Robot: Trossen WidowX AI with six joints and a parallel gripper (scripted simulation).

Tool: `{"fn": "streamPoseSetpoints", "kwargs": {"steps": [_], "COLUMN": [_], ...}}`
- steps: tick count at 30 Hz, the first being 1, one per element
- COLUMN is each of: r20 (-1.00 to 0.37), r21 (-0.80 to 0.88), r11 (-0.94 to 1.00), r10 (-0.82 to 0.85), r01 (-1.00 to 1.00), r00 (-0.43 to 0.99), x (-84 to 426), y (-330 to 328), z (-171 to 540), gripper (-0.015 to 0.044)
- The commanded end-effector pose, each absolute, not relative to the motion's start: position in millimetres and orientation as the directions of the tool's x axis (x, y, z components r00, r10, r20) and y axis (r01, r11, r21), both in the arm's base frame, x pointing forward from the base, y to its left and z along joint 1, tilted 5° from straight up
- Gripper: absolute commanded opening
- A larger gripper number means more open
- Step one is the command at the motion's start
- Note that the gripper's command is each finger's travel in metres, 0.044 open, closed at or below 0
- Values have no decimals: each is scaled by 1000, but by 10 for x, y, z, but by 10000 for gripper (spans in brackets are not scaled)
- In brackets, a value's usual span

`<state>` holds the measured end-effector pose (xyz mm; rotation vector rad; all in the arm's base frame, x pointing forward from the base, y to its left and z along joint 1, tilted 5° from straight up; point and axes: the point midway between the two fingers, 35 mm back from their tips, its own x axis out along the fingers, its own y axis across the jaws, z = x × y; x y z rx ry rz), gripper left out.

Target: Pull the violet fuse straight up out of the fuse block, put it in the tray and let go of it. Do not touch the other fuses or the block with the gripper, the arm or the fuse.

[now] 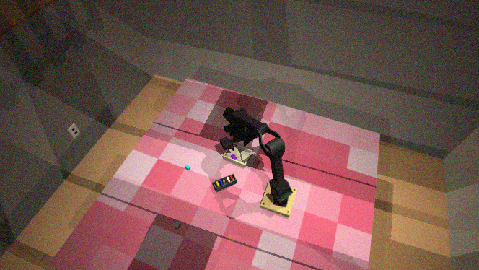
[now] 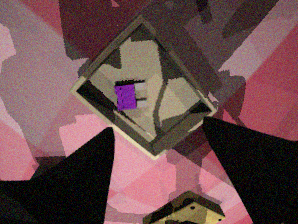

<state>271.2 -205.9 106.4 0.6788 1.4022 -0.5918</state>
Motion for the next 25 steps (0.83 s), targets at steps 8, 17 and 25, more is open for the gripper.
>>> {"fn": "streamPoseSetpoints", "kwargs": {"steps": [8, 17, 25], "r20": [-996, -996, -996], "r21": [79, 79, 79], "r11": [680, 680, 680], "r10": [18, 18, 18], "r01": [729, 729, 729], "r00": [91, 91, 91], "x": [2705, 2705, 2705], "y": [-2061, -2061, -2061], "z": [1172, 1172, 1172], "gripper": [330, 330, 330]}}
